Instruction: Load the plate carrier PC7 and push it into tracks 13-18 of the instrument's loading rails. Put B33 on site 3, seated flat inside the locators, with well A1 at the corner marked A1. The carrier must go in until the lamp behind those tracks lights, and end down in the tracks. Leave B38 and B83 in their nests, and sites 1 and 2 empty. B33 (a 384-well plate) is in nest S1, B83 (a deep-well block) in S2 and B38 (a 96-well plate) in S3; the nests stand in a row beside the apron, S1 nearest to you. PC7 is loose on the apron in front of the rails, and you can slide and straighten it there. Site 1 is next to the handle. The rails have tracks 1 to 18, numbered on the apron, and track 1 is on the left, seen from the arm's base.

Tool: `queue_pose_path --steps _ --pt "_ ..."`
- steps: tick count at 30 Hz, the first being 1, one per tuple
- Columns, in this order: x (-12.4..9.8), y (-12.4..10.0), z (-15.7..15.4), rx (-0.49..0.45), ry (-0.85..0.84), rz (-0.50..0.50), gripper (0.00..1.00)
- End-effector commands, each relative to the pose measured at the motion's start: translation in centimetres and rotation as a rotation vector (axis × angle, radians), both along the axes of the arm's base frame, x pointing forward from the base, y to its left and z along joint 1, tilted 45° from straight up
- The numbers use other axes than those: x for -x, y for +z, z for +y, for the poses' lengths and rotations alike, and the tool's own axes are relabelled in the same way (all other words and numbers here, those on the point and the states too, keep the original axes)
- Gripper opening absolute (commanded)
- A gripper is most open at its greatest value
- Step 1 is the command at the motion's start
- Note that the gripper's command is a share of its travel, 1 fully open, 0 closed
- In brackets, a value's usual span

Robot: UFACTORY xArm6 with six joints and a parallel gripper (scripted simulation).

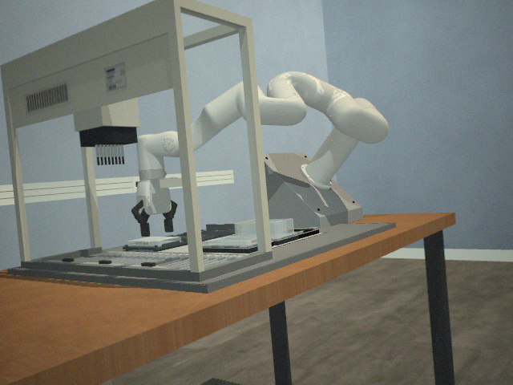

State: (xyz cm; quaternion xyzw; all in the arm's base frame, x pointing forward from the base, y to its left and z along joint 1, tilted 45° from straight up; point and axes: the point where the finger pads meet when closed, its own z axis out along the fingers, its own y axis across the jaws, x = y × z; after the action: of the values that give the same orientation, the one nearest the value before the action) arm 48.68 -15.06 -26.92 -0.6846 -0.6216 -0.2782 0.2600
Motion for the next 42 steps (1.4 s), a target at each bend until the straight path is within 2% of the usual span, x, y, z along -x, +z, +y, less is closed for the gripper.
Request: queue_pose_path --steps 1,26,42 --pt "-0.2 0.0 -0.1 0.003 -0.002 -0.004 1.00" --pt "-0.3 -1.1 1.0 0.003 -0.002 -0.004 1.00" --pt "-0.3 -0.9 1.2 0.003 -0.002 -0.004 1.00"
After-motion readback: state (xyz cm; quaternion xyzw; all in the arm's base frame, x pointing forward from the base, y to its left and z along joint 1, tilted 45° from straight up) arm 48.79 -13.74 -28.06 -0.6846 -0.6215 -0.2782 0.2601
